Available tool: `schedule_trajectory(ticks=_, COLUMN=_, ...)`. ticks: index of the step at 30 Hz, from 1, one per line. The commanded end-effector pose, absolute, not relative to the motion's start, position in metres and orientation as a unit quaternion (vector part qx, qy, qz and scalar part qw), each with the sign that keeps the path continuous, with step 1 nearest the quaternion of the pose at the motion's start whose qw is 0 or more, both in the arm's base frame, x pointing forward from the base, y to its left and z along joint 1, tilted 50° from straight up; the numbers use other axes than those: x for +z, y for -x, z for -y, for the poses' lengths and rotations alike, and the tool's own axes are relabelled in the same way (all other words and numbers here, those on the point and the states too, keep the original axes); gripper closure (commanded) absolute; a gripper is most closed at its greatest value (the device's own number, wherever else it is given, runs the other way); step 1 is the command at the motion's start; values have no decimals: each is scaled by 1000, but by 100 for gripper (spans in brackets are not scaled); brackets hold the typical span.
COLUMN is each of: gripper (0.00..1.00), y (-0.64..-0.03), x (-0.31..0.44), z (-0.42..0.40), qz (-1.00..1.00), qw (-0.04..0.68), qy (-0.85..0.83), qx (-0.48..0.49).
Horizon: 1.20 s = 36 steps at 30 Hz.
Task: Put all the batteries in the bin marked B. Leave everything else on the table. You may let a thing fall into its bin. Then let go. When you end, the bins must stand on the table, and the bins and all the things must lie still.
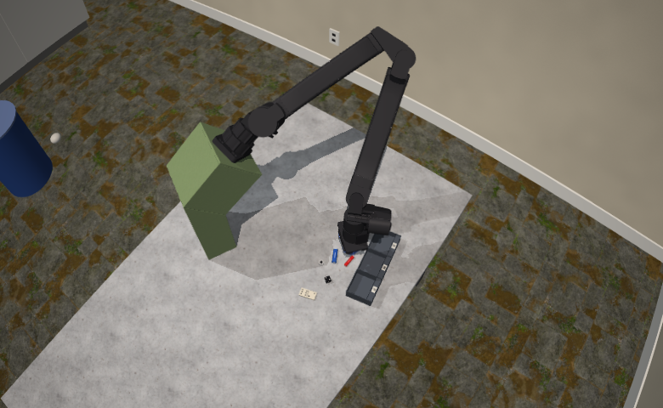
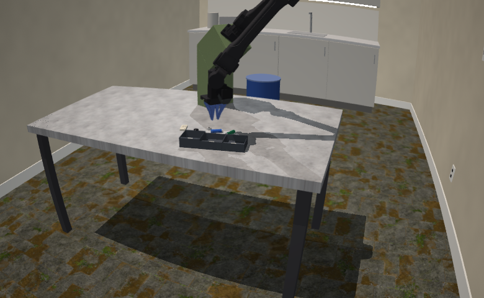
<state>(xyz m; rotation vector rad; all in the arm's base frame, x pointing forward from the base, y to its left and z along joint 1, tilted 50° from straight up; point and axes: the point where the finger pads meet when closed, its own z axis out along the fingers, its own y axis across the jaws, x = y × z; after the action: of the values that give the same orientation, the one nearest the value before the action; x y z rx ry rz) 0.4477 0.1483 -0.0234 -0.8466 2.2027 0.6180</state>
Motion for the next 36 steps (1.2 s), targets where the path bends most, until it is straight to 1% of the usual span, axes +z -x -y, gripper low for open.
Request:
schedule_trajectory(ticks=1, gripper=76, y=-454, x=-32, z=-143, qz=-819, qw=365, qy=390, qx=211)
schedule_trajectory(ticks=9, gripper=76, y=-460, x=-8, z=-160, qz=-789, qw=370, qy=454, qx=183)
schedule_trajectory(ticks=12, gripper=76, y=-448, x=-28, z=-147, qz=-770, qw=379, qy=486, qx=168)
schedule_trajectory(ticks=17, gripper=76, y=-440, x=-36, z=-142, qz=-726, qw=392, qy=546, qx=144)
schedule_trajectory(ticks=21, gripper=76, y=-450, x=-32, z=-142, qz=-701, qw=399, qy=578, qx=126)
schedule_trajectory(ticks=36, gripper=76, y=-444, x=-38, z=-139, qz=-699, qw=401, qy=579, qx=124)
